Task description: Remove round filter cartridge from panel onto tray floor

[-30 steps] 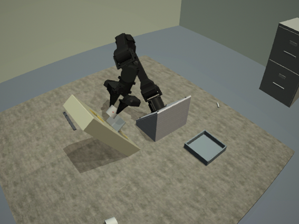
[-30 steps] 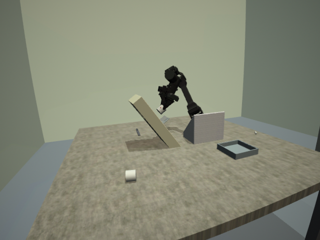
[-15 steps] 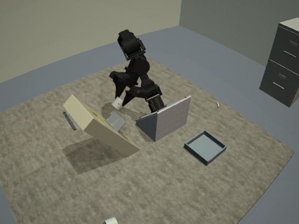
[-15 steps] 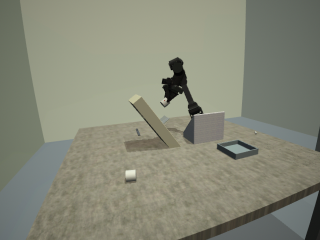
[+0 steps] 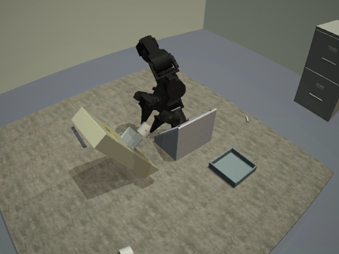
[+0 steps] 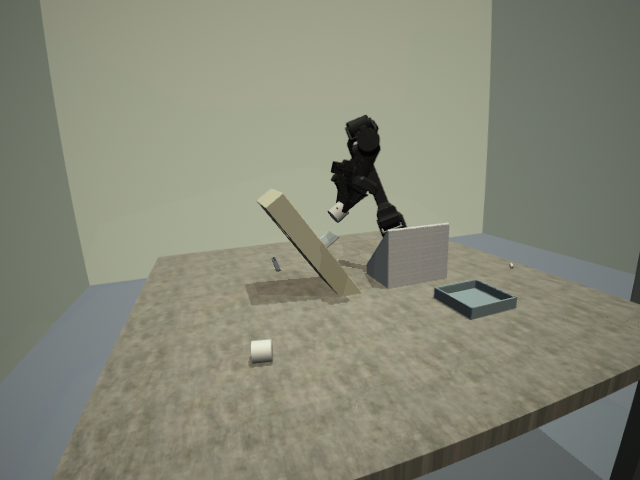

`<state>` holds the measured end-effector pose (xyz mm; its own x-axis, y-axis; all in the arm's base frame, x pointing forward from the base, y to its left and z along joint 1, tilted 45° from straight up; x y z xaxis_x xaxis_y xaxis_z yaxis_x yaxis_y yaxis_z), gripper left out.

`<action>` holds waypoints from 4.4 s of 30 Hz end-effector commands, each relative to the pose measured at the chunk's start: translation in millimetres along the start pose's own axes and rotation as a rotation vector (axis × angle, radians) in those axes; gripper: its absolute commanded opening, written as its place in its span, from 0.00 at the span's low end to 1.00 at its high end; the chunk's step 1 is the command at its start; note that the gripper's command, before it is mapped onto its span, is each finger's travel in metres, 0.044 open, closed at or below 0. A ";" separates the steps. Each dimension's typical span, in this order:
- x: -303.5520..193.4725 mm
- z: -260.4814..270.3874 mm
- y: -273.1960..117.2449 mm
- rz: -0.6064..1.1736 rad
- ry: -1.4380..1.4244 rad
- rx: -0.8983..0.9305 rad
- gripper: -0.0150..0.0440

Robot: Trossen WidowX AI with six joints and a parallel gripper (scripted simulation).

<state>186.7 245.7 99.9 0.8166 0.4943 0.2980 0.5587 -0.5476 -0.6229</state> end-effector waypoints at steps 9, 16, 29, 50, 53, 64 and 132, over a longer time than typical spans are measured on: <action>-26.9 60.3 -22.3 0.030 -0.373 0.223 0.25; -50.8 101.5 -40.2 0.013 -0.649 0.386 0.25; -82.2 143.0 -61.6 -0.043 -0.957 0.569 0.25; -232.8 183.8 -34.8 -0.062 -1.359 0.810 0.25; -252.1 183.0 -28.8 -0.062 -1.415 0.840 0.25; -289.6 179.7 -9.2 -0.059 -1.517 0.892 0.25; -289.4 180.8 -9.6 -0.061 -1.515 0.895 1.00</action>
<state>-81.3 230.8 -110.9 -0.3330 0.9185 -0.2130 -0.0885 -0.2554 -0.9628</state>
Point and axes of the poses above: the point midway between the two fingers, 35 mm back from their tips, its own y axis out along the fingers, its own z axis across the jaws, x = y × z, the point moved 4 cm from there along -y, back along the fingers, and after that the axes turned 3 degrees about -y, right-handed, at the moved point
